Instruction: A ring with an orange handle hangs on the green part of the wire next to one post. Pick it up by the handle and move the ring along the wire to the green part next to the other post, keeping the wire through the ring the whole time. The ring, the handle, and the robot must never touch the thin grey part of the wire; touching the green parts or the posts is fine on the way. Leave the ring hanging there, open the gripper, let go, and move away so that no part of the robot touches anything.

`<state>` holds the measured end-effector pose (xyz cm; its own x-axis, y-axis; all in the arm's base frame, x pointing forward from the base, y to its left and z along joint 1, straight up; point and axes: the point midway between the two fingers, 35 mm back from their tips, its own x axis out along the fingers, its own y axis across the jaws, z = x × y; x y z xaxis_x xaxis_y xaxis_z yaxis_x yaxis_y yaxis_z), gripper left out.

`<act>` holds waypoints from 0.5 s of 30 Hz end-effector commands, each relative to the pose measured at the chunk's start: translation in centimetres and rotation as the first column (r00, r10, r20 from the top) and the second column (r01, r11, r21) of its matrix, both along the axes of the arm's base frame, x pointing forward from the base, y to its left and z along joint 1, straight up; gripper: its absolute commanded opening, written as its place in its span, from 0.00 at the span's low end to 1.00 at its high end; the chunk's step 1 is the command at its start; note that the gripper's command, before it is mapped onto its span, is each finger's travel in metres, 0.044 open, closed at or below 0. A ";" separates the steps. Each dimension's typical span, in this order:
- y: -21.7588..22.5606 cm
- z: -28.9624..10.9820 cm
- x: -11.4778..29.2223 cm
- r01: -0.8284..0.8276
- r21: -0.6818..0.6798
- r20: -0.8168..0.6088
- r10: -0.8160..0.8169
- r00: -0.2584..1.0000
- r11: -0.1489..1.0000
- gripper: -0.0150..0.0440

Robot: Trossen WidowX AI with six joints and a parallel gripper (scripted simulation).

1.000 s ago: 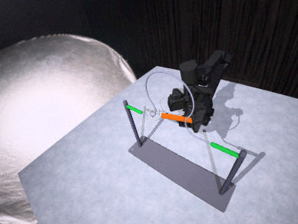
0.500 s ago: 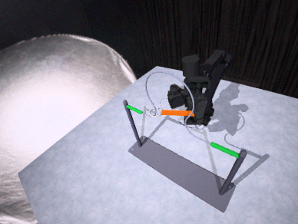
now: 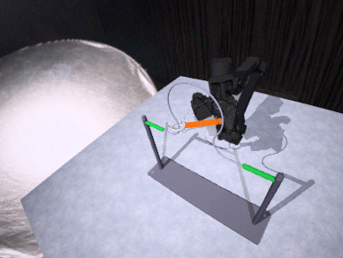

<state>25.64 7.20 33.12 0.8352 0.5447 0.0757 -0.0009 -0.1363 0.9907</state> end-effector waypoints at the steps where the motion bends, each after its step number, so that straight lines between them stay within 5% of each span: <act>1: -0.1 1.4 -0.1 -0.006 0.067 0.006 0.006 1.000 0.998 0.00; 15: -1.1 4.4 -0.1 -0.009 0.244 0.001 0.009 1.000 0.970 0.00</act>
